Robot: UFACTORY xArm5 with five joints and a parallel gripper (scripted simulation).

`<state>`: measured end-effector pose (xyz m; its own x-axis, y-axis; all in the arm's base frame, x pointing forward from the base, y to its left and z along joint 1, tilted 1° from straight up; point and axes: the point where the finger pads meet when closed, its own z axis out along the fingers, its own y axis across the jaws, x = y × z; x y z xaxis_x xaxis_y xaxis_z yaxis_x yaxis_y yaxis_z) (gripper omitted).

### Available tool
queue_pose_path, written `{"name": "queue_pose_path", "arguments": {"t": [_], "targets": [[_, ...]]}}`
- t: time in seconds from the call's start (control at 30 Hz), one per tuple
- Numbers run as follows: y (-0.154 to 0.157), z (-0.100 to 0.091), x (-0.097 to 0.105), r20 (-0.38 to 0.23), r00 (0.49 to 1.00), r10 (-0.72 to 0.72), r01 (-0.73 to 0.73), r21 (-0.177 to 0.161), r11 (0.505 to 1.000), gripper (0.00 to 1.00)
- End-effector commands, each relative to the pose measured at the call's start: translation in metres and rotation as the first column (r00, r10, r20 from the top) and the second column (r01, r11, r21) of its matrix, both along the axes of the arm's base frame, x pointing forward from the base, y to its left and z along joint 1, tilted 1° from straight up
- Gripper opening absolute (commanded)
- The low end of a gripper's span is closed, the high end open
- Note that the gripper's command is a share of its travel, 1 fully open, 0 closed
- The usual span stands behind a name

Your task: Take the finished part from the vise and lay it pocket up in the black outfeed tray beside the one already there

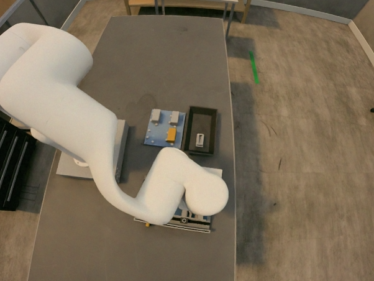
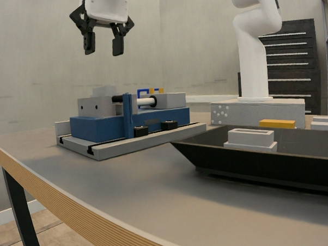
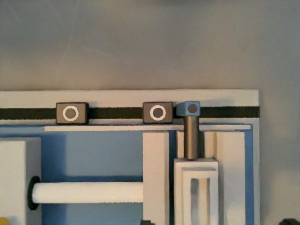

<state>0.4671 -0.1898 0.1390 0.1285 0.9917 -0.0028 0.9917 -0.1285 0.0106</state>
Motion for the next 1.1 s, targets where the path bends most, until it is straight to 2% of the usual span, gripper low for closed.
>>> {"name": "queue_pose_path", "arguments": {"t": [0.0, 0.53, 1.07], "targets": [[0.000, 0.002, 0.001, 0.004, 1.000, 0.000, 0.000, -0.002, 1.000, 0.69], [0.000, -0.001, 0.001, 0.004, 1.000, 0.000, 0.000, -0.001, 1.000, 0.69], [-0.001, -0.020, 0.002, 0.003, 1.000, 0.000, 0.000, -0.001, 1.000, 0.69]]}}
